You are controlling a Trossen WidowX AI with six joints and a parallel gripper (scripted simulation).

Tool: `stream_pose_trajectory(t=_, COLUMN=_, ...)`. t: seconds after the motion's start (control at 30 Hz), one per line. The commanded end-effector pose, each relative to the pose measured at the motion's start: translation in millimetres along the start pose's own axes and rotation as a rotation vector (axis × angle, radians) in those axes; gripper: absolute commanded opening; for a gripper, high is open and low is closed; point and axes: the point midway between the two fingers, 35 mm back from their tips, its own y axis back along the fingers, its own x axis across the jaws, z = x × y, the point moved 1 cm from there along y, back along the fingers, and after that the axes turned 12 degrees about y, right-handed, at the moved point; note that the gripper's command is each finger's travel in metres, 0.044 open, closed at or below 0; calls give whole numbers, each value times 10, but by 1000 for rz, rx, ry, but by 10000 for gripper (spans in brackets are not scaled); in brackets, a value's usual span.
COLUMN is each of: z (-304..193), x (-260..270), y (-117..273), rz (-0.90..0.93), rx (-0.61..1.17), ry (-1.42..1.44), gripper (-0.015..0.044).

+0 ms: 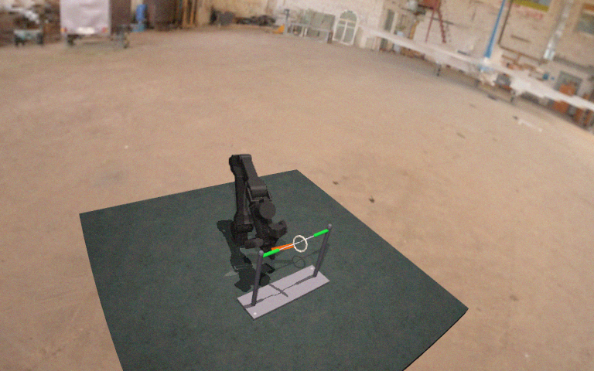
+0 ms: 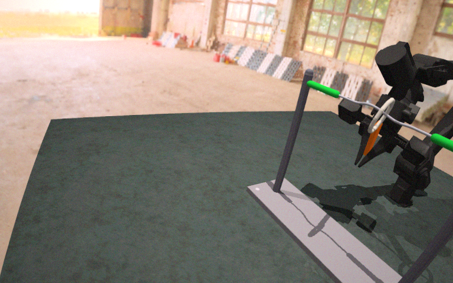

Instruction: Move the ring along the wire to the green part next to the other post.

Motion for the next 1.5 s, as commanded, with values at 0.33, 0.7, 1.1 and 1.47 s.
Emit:
stream_pose_trajectory(t=0.33, z=34, x=207, y=-13, rz=28, rx=-36, ry=-51, gripper=-150)
stream_pose_trajectory(t=0.7, z=155, x=480, y=-230, rz=12, rx=-210, ry=-189, gripper=-150)
stream_pose_trajectory(t=1.1, z=328, x=707, y=-376, rz=-16, rx=-341, ry=-298, gripper=-150)
stream_pose_trajectory(t=1.47, z=392, x=807, y=-376, rz=-22, rx=-348, ry=-302, gripper=-150)
